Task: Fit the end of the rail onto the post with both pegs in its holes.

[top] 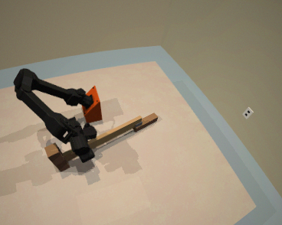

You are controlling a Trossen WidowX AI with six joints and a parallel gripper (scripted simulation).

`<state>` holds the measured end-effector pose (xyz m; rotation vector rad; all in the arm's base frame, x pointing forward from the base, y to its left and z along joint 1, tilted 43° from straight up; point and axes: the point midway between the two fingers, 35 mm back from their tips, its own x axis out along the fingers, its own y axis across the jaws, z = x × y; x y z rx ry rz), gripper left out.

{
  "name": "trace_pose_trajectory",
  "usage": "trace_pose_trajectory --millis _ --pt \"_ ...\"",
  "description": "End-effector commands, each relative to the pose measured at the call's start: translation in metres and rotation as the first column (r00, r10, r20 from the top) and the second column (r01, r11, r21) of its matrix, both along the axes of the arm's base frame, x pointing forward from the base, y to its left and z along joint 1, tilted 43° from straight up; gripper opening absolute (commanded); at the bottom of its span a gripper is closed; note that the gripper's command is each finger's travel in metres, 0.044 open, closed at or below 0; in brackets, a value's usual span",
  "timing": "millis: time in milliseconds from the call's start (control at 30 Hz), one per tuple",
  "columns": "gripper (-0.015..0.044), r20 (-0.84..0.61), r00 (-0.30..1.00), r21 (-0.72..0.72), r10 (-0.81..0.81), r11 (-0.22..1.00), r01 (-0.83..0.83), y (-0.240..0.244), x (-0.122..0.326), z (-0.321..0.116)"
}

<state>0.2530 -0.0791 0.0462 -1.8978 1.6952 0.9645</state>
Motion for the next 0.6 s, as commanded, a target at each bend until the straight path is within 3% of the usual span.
trace_pose_trajectory --millis 0,233,400,567 --pt "0.0263 0.0 1.0 0.0 0.0 1.0 0.0 0.0 0.0 0.0" --pt "0.044 0.0 1.0 0.0 0.0 1.0 0.0 0.0 0.0 0.0" --pt "0.044 0.0 1.0 0.0 0.0 1.0 0.0 0.002 0.0 0.0" --pt "0.044 0.003 1.0 0.003 0.004 1.0 -0.004 0.041 -0.007 0.001"
